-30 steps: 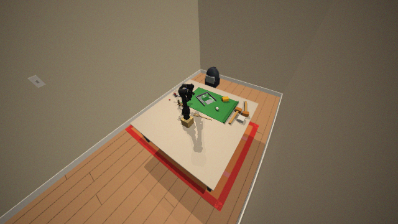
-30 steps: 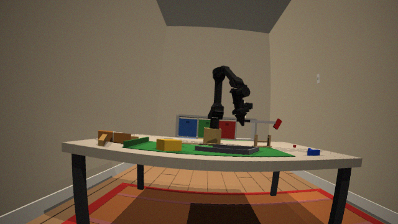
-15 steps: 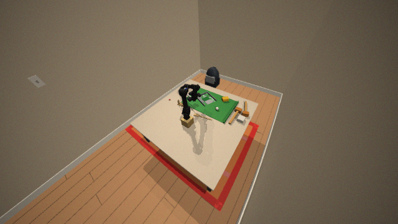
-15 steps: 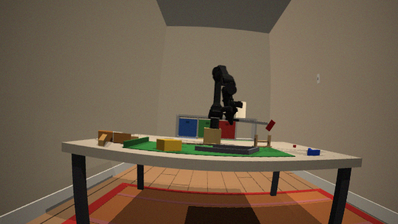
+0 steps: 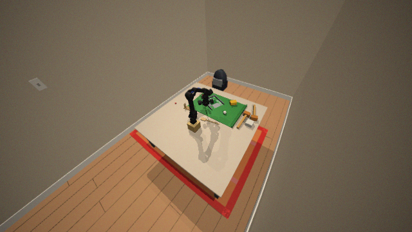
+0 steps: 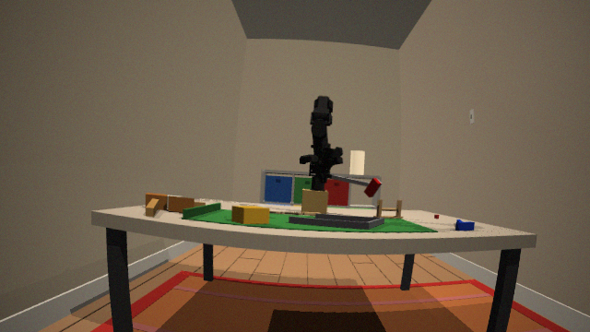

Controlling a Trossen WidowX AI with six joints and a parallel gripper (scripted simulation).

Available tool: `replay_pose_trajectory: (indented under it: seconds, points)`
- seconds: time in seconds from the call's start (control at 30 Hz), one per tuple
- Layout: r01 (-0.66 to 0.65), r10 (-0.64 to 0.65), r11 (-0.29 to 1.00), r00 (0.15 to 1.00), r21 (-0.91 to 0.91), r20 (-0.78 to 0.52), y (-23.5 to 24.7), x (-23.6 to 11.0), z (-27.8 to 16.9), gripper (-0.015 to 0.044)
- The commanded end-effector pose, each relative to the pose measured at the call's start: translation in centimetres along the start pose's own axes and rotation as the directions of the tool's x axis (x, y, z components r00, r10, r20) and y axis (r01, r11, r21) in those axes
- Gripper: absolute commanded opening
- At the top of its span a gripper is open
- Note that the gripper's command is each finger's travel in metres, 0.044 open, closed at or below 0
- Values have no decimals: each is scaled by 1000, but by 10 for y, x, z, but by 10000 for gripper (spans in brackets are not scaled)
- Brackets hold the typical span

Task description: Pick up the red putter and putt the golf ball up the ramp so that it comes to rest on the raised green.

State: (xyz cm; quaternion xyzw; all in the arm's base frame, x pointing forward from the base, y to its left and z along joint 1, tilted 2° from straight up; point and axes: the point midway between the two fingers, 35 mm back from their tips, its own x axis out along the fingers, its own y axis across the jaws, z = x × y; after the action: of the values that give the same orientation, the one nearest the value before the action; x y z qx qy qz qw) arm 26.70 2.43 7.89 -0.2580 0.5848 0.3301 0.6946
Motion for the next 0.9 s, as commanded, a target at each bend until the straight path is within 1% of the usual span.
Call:
replay_pose_trajectory:
  seconds: [0.0,0.2,0.4,0.63,0.87]
  points:
    - [20,-18,990,1000,136,-14,-14,-5,-17,0]
    - [46,-37,949,999,312,-35,-31,-11,-41,0]
    - [72,-51,876,997,477,-58,-44,-17,-67,0]
    - [102,-61,754,994,649,-85,-56,-25,-99,0]
    - [129,-66,598,991,791,-113,-63,-32,-132,0]
